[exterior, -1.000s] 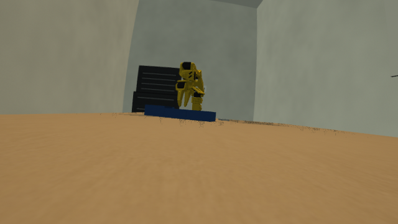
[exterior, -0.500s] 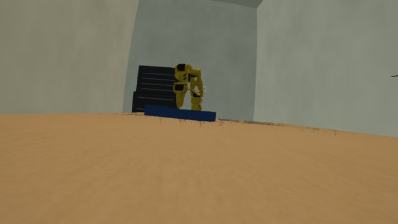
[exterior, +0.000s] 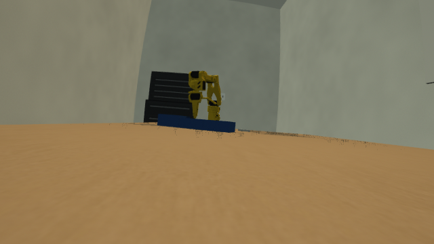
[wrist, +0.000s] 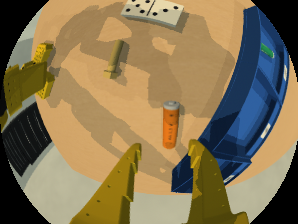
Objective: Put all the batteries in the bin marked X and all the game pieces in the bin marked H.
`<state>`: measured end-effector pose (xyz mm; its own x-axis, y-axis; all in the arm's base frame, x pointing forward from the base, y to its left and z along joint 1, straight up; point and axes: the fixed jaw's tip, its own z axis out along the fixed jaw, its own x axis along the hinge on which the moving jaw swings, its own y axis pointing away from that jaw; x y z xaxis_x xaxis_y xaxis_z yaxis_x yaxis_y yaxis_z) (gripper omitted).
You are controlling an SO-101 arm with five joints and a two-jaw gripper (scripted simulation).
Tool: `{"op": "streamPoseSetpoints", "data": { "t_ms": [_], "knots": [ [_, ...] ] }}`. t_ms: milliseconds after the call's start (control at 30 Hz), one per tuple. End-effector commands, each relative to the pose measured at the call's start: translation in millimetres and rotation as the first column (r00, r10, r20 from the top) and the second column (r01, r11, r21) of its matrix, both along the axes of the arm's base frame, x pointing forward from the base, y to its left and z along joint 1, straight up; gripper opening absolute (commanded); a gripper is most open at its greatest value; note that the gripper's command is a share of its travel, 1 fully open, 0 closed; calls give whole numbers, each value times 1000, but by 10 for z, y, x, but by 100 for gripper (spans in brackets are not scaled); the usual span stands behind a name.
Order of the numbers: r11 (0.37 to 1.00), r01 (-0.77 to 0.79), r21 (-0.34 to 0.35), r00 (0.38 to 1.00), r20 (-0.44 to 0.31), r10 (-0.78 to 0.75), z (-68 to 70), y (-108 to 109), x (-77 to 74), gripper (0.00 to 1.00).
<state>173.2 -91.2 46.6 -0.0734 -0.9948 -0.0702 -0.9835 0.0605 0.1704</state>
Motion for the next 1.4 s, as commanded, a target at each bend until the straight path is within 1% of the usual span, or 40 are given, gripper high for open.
{"op": "streamPoseSetpoints", "data": {
  "t_ms": [0,400,433,1100,1367],
  "knots": [
    [999,-21,-26,998,64,23,99,-51,24,21],
    [999,-39,-21,997,62,40,95,-56,9,21],
    [997,-35,-71,988,148,45,132,-84,59,21],
    [997,-35,-71,988,148,45,129,-84,59,21],
    [997,-35,-71,988,148,45,70,-88,67,21]
  ]
}}
